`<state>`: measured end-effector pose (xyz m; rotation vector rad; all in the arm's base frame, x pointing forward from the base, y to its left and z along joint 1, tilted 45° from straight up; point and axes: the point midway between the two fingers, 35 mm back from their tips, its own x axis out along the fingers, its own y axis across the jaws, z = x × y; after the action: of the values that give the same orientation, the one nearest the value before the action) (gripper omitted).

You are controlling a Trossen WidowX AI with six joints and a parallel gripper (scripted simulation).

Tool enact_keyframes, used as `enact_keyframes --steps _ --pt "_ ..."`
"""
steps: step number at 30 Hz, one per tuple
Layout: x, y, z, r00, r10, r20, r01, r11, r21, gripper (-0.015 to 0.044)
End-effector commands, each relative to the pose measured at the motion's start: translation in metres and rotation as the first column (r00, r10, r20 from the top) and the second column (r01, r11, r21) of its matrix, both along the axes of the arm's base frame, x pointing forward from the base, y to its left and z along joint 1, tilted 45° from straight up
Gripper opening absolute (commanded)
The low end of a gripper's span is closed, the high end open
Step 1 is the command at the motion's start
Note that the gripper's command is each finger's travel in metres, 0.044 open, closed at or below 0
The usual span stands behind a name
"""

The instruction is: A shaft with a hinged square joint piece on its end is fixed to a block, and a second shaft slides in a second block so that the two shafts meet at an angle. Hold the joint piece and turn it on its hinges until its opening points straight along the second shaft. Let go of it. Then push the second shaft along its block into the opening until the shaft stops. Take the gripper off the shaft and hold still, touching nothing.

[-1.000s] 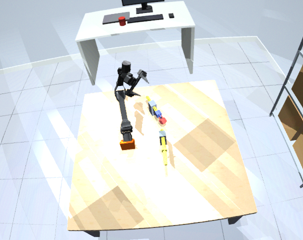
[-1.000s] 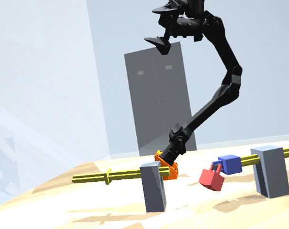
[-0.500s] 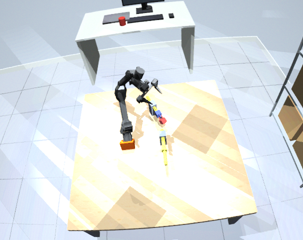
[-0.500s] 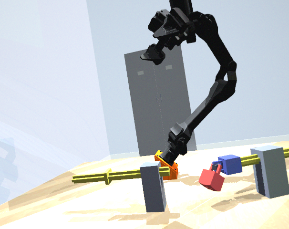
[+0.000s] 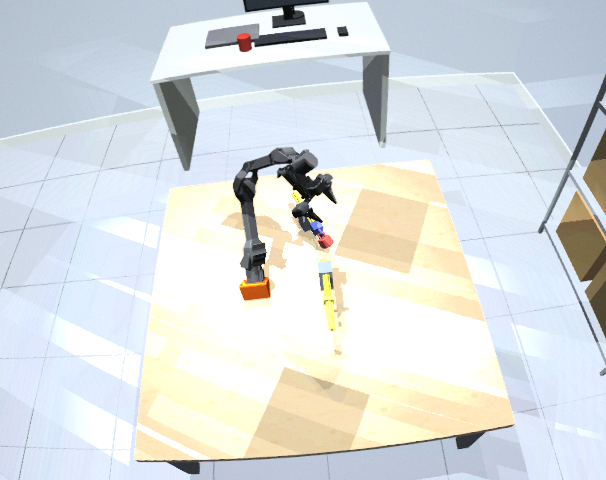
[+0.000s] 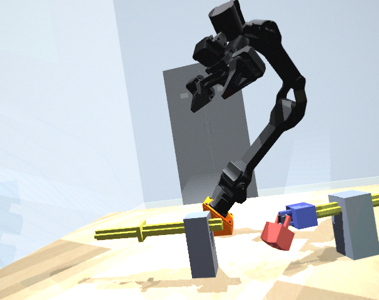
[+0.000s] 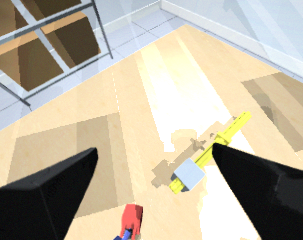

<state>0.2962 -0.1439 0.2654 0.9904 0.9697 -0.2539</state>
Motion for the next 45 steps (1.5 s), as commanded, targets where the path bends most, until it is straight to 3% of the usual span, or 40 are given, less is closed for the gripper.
enact_keyframes --steps 1,16,29,36,45 --pt "0.005 0.024 -0.014 0.991 0.132 -0.025 -0.131 0.991 0.025 0.044" --pt "0.01 0.11 -0.051 0.836 0.546 -0.056 -0.536 0.834 0.13 0.044" --pt "-0.007 0.182 -0.075 0.547 0.837 0.008 -0.817 0.532 0.223 0.044" --pt "-0.008 0.187 -0.078 0.541 0.841 0.006 -0.816 0.523 0.245 0.044" --pt "-0.005 0.2 -0.094 0.645 0.756 -0.115 -0.642 0.617 0.456 0.044"
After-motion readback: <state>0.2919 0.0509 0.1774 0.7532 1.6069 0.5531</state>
